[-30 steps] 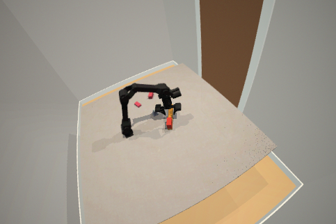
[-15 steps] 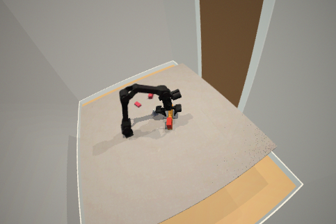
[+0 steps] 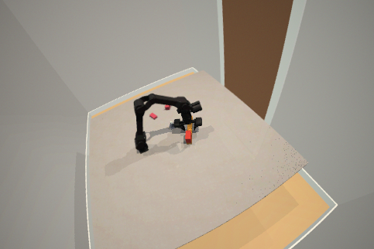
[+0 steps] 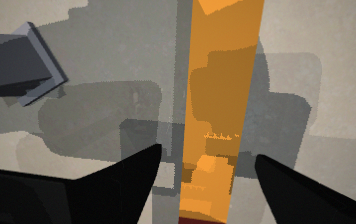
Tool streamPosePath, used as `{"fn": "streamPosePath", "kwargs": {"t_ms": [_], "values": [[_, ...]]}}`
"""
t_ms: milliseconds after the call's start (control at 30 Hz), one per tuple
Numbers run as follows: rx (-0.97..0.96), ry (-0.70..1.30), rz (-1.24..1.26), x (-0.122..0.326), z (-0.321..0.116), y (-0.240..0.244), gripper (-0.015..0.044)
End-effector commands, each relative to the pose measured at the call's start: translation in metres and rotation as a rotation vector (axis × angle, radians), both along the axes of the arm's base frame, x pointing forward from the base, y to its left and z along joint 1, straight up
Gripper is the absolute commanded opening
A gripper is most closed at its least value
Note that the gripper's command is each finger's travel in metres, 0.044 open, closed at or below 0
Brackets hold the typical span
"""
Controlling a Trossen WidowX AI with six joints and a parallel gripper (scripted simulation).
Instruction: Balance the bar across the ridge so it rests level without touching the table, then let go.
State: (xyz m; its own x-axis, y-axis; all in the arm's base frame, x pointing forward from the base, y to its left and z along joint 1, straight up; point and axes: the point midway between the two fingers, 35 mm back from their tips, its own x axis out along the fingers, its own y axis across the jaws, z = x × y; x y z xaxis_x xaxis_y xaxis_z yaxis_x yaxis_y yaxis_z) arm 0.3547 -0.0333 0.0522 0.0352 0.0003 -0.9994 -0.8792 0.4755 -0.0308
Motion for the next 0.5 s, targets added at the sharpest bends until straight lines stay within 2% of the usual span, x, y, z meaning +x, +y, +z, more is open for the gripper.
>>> {"fn": "streamPosePath", "kwargs": {"t_ms": [0, 200, 433, 467], "values": [[-0.004, 0.001, 0.005, 0.0001, -0.0012, -0.0006, 0.0315], [-0.004, 0.001, 0.005, 0.0001, -0.0012, -0.0006, 0.0315], [0.0, 0.001, 0.0, 0.0, -0.0005, 0.0, 0.0131], [0.0, 0.001, 0.0, 0.0, -0.0005, 0.0, 0.0125]]}}
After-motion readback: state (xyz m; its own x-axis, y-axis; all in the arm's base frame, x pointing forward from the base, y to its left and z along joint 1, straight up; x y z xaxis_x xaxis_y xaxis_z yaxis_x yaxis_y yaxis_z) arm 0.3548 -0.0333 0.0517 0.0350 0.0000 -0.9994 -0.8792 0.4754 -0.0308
